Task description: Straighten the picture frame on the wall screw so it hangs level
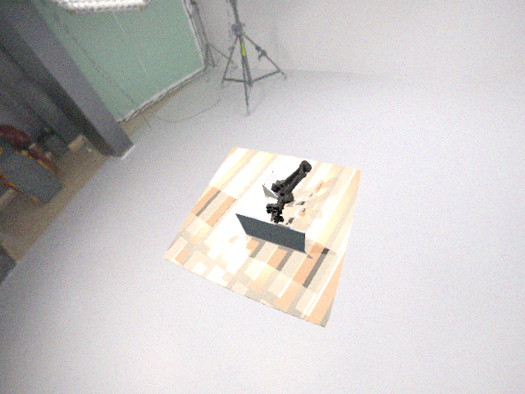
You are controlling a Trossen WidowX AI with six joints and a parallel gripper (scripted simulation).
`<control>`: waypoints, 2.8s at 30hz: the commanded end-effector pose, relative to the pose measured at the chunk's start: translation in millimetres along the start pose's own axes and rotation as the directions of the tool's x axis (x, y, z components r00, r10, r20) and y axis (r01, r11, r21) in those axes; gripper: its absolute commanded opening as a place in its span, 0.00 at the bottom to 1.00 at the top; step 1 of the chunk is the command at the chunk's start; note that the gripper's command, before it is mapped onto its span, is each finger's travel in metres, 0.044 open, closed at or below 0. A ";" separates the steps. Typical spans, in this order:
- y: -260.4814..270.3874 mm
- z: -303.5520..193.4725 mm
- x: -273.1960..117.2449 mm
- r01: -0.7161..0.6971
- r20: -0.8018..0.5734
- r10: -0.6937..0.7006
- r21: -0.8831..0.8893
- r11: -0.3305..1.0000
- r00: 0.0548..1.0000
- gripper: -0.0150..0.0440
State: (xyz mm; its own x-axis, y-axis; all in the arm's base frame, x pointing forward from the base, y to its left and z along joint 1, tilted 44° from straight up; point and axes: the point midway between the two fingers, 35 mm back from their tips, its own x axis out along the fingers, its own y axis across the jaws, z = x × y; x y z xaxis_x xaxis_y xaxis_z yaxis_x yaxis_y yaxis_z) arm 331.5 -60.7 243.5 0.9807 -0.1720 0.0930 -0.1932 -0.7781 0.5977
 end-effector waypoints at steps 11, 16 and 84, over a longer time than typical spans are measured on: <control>0.6 0.2 11.2 -0.004 0.001 0.004 -0.004 1.000 1.000 0.69; 0.6 0.2 11.2 -0.004 0.001 0.004 -0.004 1.000 1.000 0.69; 6.1 0.1 11.0 -0.004 0.001 0.004 -0.004 1.000 1.000 0.25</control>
State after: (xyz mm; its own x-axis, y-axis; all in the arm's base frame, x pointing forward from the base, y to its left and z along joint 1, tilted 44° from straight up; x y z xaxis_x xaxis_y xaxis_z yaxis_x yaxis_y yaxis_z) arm 341.7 -64.9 245.4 0.9814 -0.1697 0.0899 -0.1894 -0.7778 0.5993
